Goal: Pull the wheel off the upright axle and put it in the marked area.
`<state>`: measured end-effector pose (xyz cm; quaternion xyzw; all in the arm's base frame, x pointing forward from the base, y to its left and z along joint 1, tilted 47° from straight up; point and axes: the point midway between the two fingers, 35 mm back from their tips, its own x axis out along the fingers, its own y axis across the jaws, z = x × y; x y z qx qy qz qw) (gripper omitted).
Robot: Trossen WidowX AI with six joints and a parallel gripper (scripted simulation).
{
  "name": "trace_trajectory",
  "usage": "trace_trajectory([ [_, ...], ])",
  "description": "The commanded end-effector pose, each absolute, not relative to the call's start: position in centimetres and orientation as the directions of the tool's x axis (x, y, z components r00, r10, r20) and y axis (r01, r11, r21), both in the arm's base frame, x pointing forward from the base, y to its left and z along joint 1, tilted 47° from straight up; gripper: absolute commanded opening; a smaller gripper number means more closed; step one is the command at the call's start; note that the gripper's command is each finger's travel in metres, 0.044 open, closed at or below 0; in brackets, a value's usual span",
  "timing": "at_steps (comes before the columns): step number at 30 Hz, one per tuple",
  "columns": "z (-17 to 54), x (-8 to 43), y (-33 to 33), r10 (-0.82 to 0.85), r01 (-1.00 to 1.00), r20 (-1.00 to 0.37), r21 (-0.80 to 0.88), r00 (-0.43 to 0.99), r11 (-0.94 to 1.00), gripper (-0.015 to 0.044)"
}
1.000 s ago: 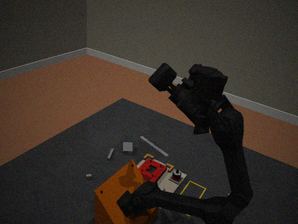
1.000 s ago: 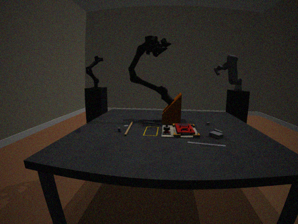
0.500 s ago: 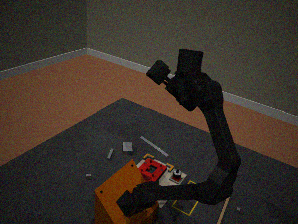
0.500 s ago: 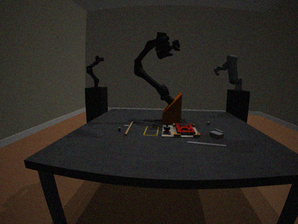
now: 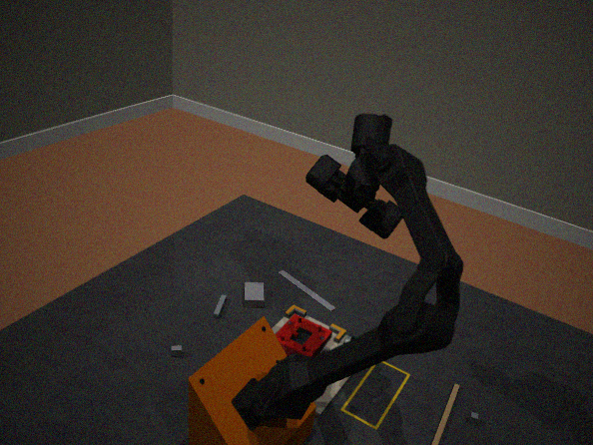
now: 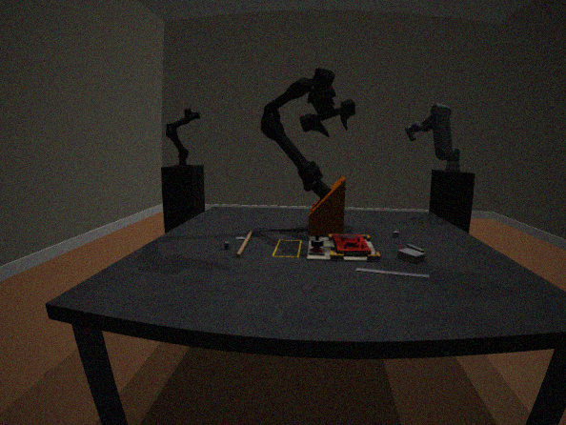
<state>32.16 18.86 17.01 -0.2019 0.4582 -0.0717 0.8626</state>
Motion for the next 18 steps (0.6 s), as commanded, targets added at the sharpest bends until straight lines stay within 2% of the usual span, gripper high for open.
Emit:
trace_trajectory([
  [1,14.6,33.9,16.2,-0.404,-0.026,-0.761,-0.482,0.507,0.876,0.0300],
  [9,9.5,36.5,9.4,-0.571,0.033,-0.752,-0.596,0.330,0.803,0.0300],
  [18,4.3,37.1,1.4,-0.684,0.047,-0.721,-0.684,0.110,0.728,0.0300],
])
